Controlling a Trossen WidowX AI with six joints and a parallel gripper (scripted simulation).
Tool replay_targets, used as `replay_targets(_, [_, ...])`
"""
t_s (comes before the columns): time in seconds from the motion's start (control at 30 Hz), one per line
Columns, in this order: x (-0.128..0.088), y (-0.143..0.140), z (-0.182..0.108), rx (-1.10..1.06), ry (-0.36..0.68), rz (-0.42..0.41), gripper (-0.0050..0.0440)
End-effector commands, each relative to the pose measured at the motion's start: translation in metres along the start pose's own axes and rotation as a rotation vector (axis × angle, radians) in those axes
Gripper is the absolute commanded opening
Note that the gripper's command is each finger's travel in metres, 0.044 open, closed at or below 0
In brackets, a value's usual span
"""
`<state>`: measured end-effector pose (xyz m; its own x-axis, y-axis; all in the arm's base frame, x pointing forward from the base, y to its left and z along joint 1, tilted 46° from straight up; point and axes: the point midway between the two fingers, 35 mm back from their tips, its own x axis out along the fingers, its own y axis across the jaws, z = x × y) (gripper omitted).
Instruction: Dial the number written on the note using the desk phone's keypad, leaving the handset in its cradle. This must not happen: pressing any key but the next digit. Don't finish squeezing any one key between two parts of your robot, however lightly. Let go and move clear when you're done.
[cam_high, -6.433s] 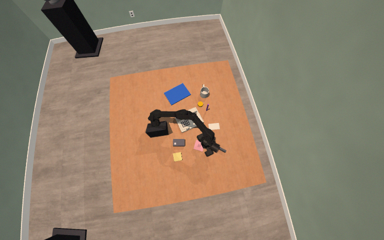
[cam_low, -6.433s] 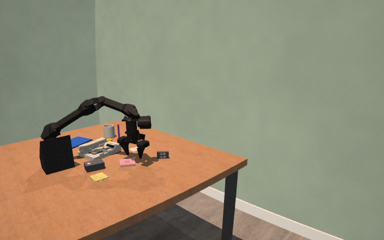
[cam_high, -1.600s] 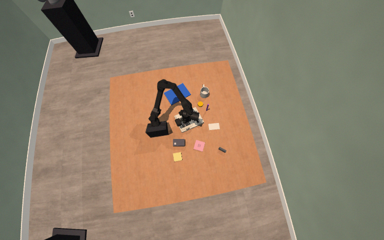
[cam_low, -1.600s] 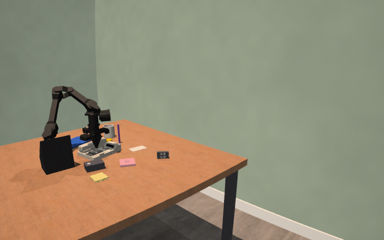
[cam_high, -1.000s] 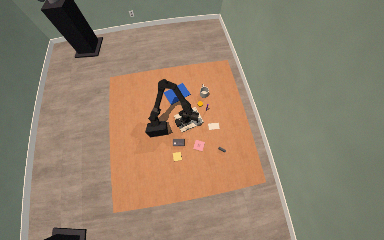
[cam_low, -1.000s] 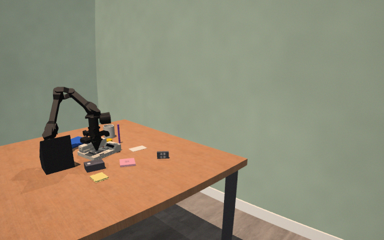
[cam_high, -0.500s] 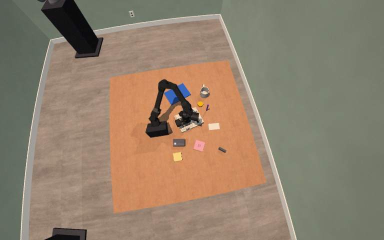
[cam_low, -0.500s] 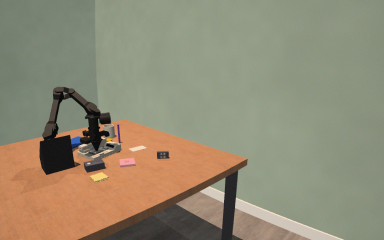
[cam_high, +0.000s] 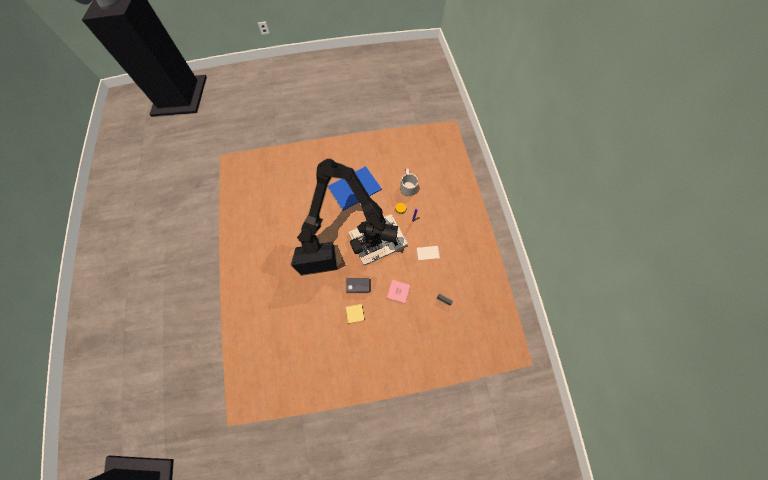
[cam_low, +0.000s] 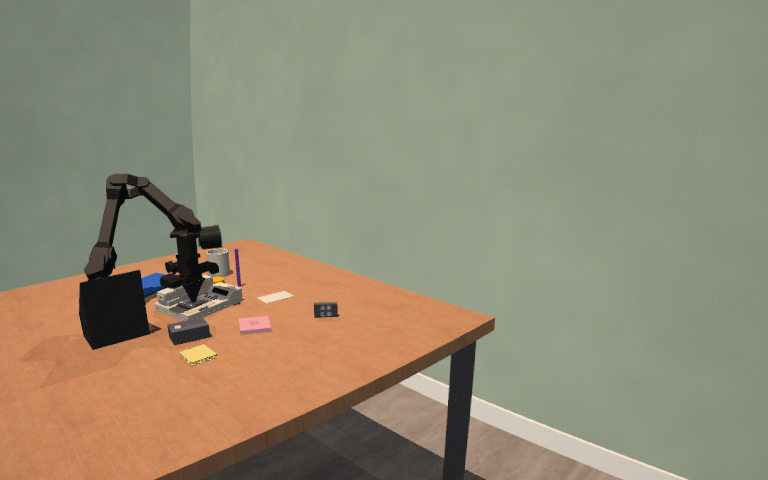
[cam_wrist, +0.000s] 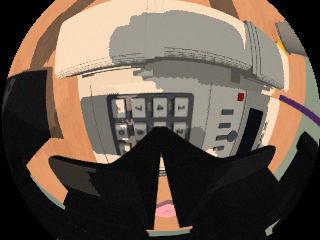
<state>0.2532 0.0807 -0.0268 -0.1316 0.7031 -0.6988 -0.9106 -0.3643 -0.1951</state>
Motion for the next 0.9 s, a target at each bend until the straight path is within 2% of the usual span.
replay_targets(0.0, [0.001,0.0,0.001,0.006,-0.005,-0.001,-0.005])
replay_targets(0.4, [0.001,0.0,0.001,0.006,-0.005,-0.001,-0.005])
replay_targets(0.6, [-0.028,0.0,0.001,0.006,-0.005,-0.001,-0.005])
replay_targets(0.87, [-0.028,0.003,0.001,0.008,-0.006,-0.001,-0.005])
